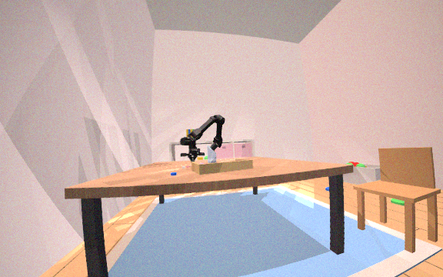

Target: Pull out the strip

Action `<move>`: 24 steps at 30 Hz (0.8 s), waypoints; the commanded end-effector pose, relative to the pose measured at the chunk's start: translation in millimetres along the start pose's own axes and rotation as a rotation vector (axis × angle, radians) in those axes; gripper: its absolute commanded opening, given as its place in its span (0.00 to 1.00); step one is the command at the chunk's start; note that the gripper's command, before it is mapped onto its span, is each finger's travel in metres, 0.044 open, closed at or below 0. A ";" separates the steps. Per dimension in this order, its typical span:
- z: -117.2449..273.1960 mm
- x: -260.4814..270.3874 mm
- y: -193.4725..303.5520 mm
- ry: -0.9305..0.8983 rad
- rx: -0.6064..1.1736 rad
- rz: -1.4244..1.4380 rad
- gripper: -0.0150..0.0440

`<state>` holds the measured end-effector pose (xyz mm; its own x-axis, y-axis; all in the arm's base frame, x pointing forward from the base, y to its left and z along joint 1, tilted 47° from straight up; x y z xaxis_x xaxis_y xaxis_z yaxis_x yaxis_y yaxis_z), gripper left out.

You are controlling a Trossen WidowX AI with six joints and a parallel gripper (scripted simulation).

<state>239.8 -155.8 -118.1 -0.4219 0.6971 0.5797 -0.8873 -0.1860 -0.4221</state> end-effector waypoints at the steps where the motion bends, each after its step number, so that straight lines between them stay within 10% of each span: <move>1: -5.5 5.4 10.5 -0.017 0.021 -0.007 0.25; 24: 20.2 0.0 4.4 -0.007 0.013 -0.004 0.25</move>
<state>232.7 -156.8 -118.2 -0.4193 0.6917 0.5880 -0.8906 -0.1876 -0.4144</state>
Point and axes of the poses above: the point midway between the two fingers, 35 mm back from their tips, its own z axis back along the fingers, its own x axis across the jaws, y = z × x, the point moved 8 cm from there along z, back along the fingers, and after that the axes turned 13 degrees about z, right-handed, at the moved point
